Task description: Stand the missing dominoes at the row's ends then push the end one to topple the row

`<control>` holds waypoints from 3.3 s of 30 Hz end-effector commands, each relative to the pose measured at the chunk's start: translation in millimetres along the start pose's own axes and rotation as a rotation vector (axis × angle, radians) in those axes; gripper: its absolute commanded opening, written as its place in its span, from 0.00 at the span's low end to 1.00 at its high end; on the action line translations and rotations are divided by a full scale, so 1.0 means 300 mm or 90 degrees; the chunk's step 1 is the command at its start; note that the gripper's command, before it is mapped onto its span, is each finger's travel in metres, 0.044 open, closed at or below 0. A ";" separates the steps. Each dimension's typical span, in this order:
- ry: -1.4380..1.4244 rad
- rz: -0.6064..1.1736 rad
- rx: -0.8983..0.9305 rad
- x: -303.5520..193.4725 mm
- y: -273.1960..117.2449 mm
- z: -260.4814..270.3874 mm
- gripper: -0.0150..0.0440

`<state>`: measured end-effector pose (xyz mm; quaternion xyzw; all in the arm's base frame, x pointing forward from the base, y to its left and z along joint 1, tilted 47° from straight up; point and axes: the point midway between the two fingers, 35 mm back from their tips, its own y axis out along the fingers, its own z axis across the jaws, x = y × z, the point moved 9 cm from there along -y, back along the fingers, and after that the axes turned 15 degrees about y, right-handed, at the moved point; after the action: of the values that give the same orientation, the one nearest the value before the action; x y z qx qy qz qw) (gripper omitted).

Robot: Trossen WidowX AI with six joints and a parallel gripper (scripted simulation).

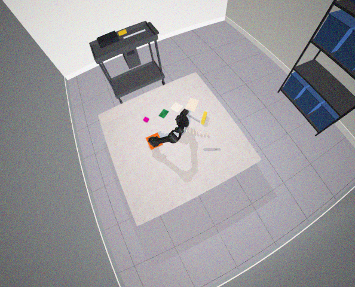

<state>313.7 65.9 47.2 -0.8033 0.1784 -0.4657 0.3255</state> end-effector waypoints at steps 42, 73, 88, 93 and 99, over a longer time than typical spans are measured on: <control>-0.967 -0.001 0.006 -0.291 -0.197 0.226 1.00; -0.967 -0.002 0.003 -0.296 0.052 0.225 1.00; -0.967 -0.003 0.003 -0.296 0.071 0.224 0.73; -0.967 -0.003 0.003 -0.296 0.071 0.224 0.51; -0.967 -0.003 0.003 -0.296 0.071 0.224 0.29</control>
<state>328.6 127.1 -46.6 -0.9029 -0.0961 0.2114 0.3617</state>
